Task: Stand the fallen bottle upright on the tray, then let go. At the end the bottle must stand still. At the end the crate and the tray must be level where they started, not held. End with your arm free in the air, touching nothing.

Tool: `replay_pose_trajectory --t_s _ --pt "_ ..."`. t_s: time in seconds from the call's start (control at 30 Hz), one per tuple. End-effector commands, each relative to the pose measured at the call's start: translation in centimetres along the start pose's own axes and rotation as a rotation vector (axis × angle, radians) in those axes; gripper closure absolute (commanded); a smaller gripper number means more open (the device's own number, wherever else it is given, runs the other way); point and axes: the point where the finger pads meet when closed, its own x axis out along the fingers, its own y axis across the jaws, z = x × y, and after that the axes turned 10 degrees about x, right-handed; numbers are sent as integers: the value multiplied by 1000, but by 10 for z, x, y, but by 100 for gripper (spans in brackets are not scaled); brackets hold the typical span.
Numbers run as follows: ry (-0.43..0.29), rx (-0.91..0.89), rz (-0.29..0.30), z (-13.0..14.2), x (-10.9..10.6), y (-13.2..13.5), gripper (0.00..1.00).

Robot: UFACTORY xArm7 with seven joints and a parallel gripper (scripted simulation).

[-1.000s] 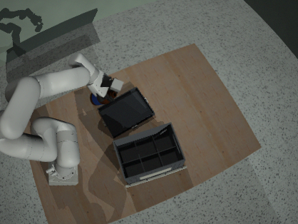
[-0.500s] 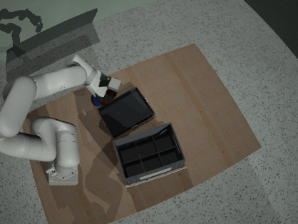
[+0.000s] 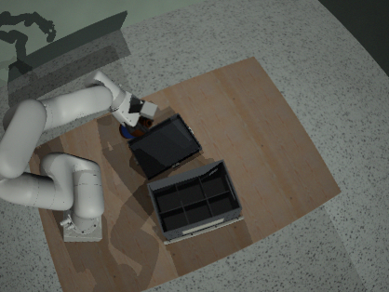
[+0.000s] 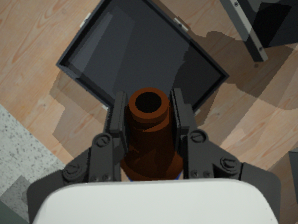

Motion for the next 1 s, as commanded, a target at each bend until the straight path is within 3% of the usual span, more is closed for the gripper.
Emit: replay_pose_trajectory --t_s 0.0,0.43,0.97 --pt "-1 1 -3 0 -1 -1 100" --pt "12 1 -5 0 -1 -1 100" --pt "95 2 -20 0 -2 -1 100"
